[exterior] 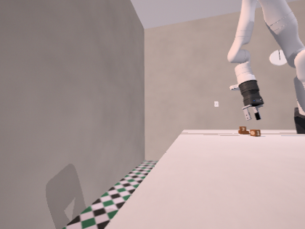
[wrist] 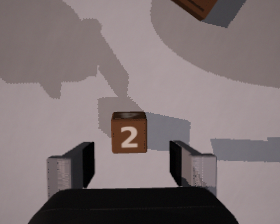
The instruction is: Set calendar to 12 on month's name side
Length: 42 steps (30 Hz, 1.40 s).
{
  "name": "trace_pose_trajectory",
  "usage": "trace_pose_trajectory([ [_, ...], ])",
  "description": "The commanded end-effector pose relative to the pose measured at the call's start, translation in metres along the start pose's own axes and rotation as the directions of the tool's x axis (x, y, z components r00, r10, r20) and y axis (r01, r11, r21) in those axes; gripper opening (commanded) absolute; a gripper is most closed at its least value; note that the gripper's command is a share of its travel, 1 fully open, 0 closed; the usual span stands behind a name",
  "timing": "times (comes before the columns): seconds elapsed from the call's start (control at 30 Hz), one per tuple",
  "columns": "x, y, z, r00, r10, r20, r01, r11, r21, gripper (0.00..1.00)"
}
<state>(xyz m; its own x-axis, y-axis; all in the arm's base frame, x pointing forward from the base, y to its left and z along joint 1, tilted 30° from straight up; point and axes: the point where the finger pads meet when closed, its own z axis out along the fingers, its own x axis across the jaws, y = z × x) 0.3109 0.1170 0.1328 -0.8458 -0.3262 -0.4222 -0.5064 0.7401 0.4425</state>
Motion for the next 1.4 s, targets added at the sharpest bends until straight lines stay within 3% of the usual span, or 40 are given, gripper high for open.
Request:
trace_pose_trajectory([
  [0.0,-0.0006,0.0031,0.0005,1.000,-0.011,-0.004,0.011,1.000,0.012,1.00],
  [0.77,-0.0006,0.0049,0.0007,1.000,-0.010,-0.004,0.011,0.983,0.185,1.00],
  [1.37,-0.0020,0.0056,-0.0017,1.000,-0.008,0.010,0.006,0.974,0.227,1.00],
])
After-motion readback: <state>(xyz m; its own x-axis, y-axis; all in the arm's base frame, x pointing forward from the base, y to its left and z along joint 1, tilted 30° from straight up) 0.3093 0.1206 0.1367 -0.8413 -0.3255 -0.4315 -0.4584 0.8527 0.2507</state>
